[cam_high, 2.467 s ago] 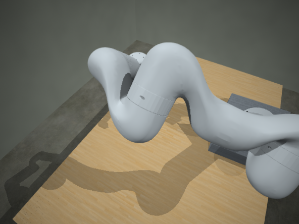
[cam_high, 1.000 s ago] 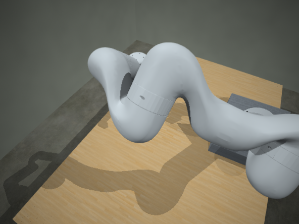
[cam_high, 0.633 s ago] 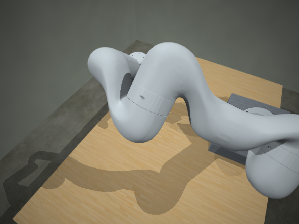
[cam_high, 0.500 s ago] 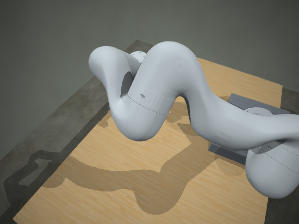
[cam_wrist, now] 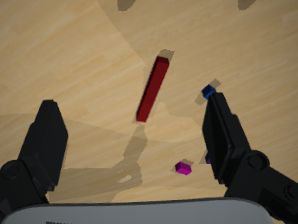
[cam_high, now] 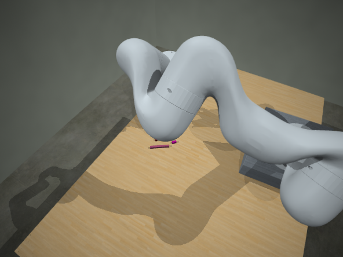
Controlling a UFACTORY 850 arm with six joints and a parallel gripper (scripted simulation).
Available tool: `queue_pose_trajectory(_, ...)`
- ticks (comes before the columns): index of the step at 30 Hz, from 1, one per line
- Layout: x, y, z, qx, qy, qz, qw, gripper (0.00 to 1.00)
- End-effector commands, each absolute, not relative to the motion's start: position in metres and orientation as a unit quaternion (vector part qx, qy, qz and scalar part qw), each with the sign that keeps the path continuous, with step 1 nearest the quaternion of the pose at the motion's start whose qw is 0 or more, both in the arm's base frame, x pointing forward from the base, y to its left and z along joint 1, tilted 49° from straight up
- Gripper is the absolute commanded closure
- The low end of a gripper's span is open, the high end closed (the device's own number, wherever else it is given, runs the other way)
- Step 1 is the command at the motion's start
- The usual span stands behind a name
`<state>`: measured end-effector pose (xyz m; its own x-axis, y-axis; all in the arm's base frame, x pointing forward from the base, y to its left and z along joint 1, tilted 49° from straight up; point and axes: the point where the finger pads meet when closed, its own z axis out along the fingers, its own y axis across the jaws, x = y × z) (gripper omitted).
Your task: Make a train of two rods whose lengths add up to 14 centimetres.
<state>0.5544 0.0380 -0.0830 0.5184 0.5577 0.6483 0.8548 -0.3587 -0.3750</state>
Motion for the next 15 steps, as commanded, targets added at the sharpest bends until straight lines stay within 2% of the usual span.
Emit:
queue_pose_trajectory(1, 0.55, 0.021, -0.099, -0.83, -0.377, -0.176, 0.371, 0.0)
queue_pose_trajectory(10, 0.545, 0.008, -0.113, -0.853, -0.32, -0.151, 0.383, 0.0)
queue_pose_trajectory(11, 0.545, 0.008, -0.113, -0.853, -0.32, -0.151, 0.383, 0.76)
queue_pose_trajectory(15, 0.545, 0.008, -0.113, -0.853, -0.32, -0.151, 0.383, 0.76)
